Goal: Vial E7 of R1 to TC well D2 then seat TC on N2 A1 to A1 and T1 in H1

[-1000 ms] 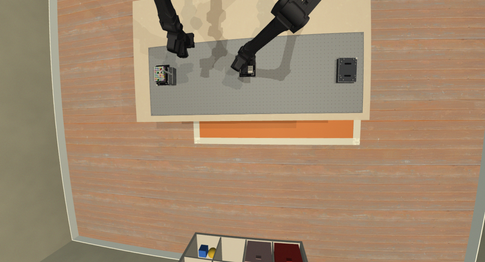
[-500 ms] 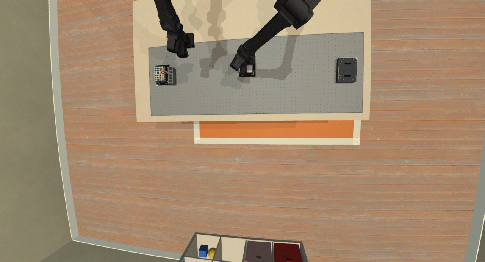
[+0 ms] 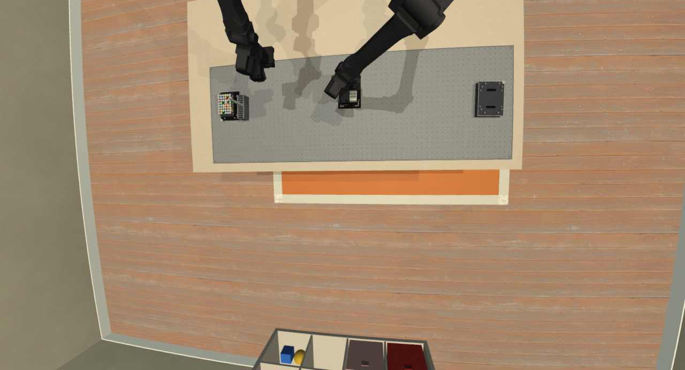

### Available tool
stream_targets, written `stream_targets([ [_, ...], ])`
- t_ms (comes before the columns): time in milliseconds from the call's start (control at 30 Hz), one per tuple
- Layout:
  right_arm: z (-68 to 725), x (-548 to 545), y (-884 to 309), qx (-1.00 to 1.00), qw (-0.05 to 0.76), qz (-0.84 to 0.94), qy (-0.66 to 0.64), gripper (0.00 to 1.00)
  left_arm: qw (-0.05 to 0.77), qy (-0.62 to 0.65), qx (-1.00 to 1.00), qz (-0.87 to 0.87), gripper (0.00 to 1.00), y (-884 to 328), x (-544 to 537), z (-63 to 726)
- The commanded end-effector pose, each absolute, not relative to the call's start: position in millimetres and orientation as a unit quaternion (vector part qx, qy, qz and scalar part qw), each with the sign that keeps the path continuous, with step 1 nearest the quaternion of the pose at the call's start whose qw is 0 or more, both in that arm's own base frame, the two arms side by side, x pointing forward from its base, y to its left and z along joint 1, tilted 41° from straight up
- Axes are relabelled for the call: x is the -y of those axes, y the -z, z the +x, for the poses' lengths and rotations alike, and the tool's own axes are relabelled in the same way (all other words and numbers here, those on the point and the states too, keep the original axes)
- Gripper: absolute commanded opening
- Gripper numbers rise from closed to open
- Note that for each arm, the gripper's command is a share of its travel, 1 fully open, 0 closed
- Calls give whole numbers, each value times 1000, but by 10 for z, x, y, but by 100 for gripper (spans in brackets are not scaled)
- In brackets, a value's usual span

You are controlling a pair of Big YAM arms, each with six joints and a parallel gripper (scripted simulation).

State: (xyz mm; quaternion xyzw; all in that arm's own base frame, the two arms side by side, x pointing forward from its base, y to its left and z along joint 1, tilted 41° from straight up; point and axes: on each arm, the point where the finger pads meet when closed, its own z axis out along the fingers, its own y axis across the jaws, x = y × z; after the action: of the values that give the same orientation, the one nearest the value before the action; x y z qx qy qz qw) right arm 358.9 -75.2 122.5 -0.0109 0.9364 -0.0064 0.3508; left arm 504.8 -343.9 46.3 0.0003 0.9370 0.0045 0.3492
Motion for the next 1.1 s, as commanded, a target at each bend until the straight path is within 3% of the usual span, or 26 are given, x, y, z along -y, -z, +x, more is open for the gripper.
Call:
stream_targets([
  [0,3633,769,-1306,-933,358,-7,8,24,357,3,-934,-3,0,-561,3497,5072],
  [1067,3633,769,-1306,-933,358,-7,8,24,364,1,-932,0,0,-747,2791,5228],
])
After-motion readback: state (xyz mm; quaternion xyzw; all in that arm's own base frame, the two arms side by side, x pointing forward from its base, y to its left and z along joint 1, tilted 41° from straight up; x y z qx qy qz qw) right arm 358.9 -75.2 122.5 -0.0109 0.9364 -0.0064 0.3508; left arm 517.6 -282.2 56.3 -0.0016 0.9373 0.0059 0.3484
